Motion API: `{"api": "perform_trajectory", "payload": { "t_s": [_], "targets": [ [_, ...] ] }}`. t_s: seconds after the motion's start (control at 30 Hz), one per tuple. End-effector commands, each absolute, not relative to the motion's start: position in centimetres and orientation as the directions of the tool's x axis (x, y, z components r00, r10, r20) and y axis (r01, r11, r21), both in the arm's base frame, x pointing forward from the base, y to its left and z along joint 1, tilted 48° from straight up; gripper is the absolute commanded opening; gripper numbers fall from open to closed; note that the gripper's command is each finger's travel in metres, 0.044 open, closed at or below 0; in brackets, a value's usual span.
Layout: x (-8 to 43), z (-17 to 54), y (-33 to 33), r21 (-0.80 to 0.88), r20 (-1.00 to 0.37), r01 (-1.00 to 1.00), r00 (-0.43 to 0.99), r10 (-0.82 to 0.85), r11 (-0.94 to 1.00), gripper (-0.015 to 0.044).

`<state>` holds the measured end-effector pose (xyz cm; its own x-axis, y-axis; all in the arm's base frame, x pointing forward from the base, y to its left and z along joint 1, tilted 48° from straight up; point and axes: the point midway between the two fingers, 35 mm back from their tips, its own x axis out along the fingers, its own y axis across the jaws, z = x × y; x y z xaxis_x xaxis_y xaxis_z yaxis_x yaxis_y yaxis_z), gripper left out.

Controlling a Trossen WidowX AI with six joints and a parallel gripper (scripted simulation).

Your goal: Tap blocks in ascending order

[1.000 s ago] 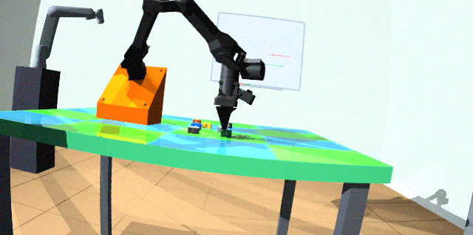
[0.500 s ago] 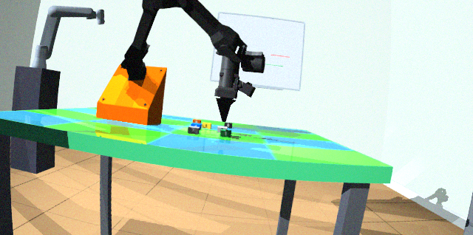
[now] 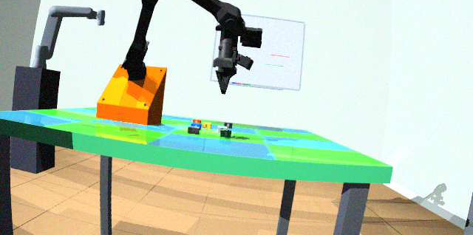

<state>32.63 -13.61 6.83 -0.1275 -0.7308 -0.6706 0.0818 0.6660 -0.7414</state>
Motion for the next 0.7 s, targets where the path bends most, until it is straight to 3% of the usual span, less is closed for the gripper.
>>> {"api": "perform_trajectory", "payload": {
  "t_s": [0.0,0.13,0.3,0.53,0.67],
  "targets": [
    [29.5,3.5,-9.7,-0.734,-0.678,0.057,-0.133,-0.723,0.677,0.0020],
    [25.8,1.0,-7.1,-0.739,-0.672,0.056,-0.137,-0.728,0.672,0.0020],
    [25.6,0.9,-7.0,-0.739,-0.672,0.056,-0.137,-0.728,0.671,0.0020],
    [24.5,-4.3,-12.8,-0.741,-0.670,0.055,-0.137,-0.730,0.669,0.0020],
    [24.4,-4.5,-13.0,-0.742,-0.669,0.055,-0.137,-0.731,0.669,0.0020]
  ]
}}
